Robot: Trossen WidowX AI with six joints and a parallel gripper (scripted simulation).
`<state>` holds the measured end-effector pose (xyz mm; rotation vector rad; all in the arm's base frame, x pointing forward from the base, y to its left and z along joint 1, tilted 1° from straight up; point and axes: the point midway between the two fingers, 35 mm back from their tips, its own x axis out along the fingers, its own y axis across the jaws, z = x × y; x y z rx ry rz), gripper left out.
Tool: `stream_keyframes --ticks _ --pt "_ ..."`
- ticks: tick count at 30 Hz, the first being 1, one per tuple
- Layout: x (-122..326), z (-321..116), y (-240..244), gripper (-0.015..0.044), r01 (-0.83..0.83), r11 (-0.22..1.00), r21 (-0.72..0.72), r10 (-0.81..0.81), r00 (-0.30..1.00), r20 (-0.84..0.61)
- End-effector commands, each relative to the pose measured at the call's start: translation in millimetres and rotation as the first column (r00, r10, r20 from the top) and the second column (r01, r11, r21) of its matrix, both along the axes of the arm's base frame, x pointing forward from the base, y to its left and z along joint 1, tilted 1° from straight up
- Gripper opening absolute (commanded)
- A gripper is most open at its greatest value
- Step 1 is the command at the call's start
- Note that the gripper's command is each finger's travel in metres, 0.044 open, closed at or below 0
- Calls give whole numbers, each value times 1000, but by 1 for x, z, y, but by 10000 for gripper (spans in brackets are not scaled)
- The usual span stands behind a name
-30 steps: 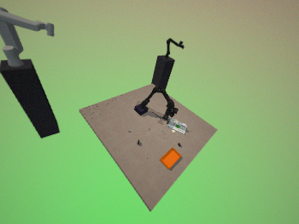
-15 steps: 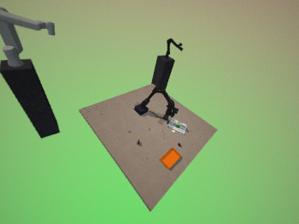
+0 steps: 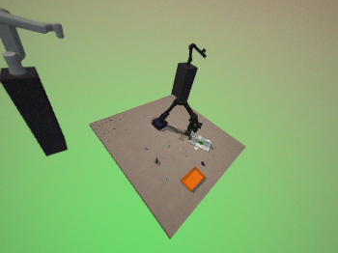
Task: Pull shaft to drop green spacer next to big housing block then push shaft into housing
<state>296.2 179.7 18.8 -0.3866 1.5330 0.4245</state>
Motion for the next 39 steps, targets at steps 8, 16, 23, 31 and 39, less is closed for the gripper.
stream_keyframes --ticks 8,16,23,31,39 --pt "7 1 4 0 0 1000 5 0 1000 11" --pt "9 1 5 0 0 1000 5 0 1000 12" --pt "12 2 6 0 0 1000 5 0 1000 12" --pt "14 2 8 0 0 1000 5 0 1000 12" --pt "17 2 9 0 0 1000 5 0 1000 12"
